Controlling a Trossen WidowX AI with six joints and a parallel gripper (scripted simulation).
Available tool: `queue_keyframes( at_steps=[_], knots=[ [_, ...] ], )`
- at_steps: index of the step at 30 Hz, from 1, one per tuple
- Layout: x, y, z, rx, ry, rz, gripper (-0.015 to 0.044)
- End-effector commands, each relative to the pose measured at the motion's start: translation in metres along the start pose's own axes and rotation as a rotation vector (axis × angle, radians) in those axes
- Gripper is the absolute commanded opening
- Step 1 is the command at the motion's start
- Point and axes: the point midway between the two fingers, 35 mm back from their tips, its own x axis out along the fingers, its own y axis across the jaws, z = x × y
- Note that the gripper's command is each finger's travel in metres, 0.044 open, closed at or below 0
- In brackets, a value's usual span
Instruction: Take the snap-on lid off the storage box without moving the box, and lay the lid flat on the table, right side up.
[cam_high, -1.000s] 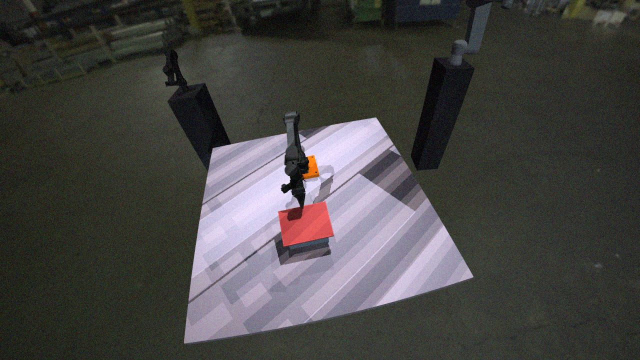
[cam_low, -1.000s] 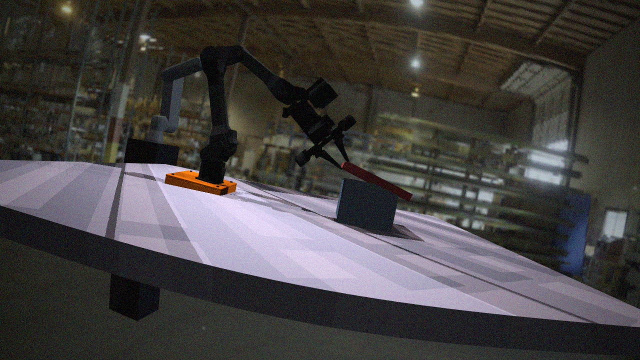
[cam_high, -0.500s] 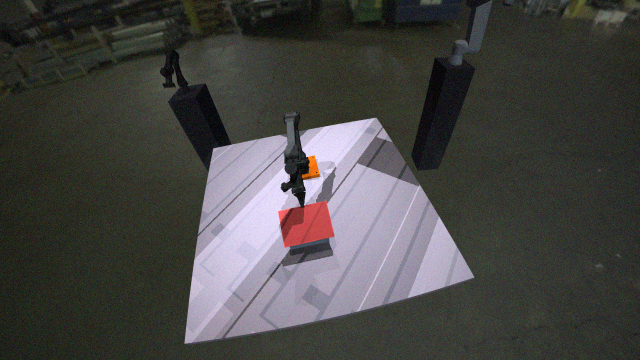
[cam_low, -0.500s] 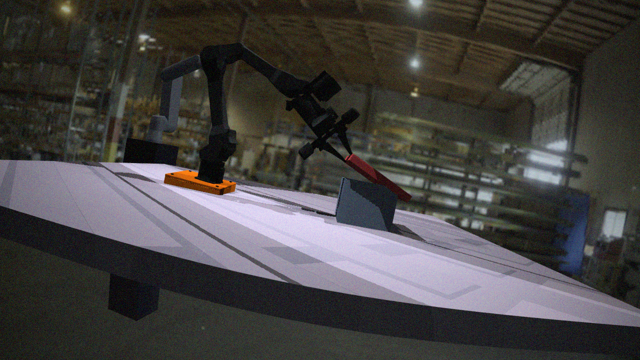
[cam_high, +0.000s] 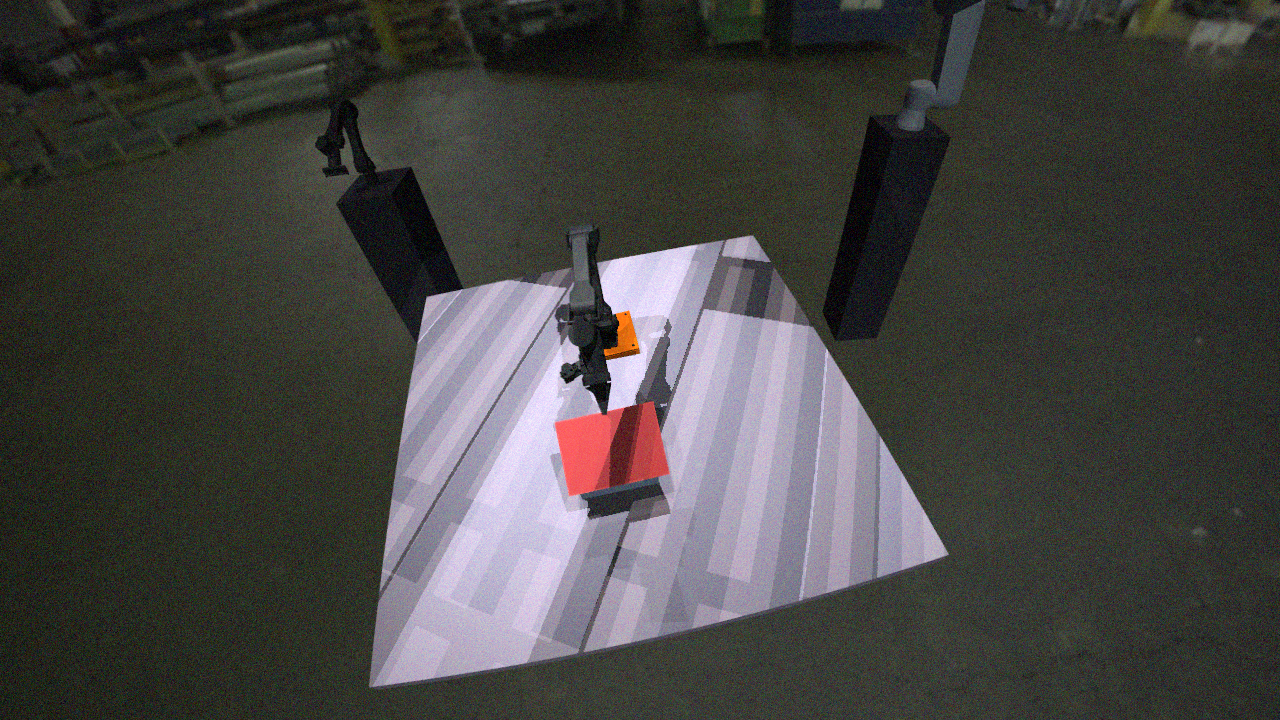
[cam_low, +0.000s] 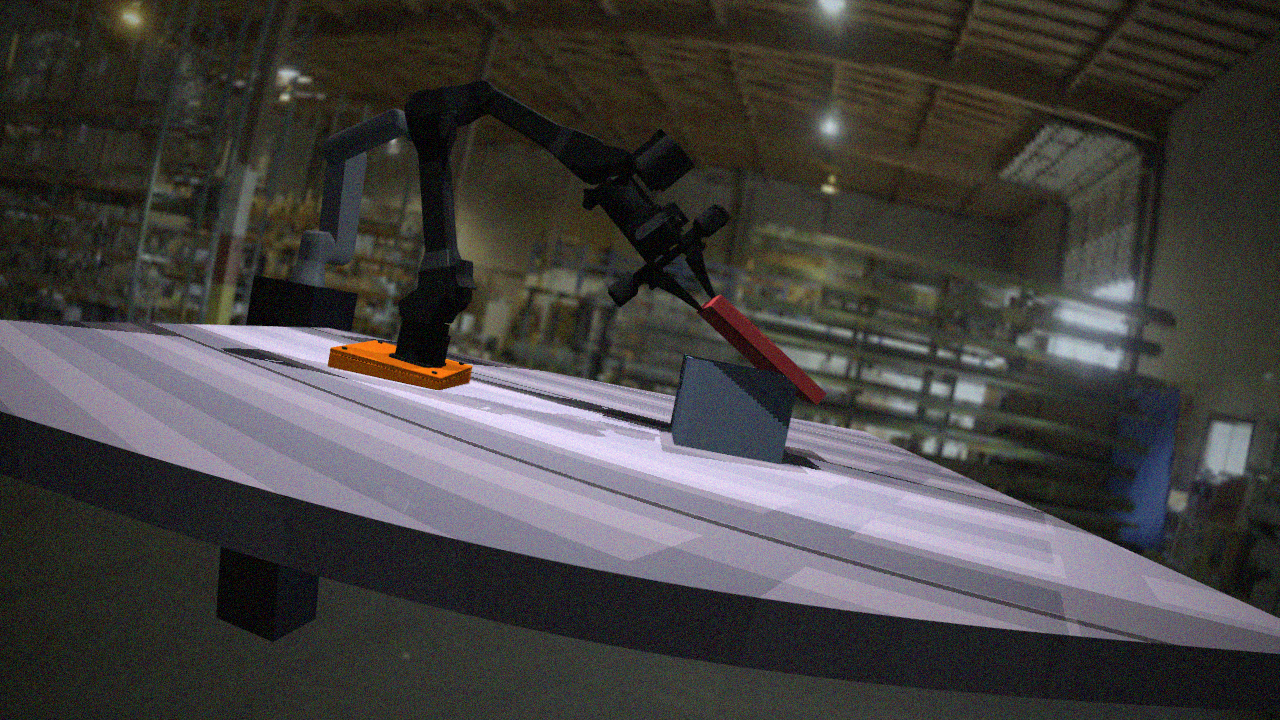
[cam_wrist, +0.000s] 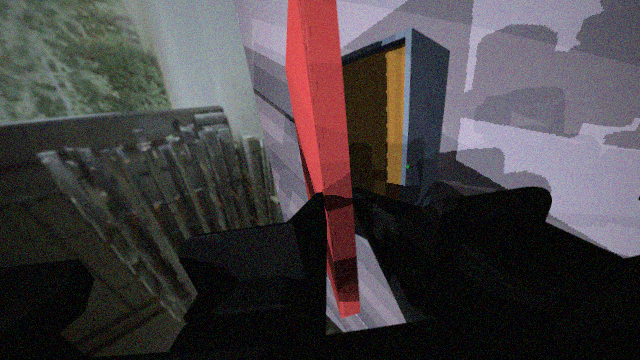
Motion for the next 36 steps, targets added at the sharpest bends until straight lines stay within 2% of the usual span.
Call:
queue_keyframes(
  at_steps=[1, 36],
  knots=[
    [-0.003, 0.008, 0.001, 0.006, -0.005, 0.007, 0.0000],
    [-0.032, 0.043, 0.001, 0.006, -0.004, 0.007, 0.0000]
  ],
)
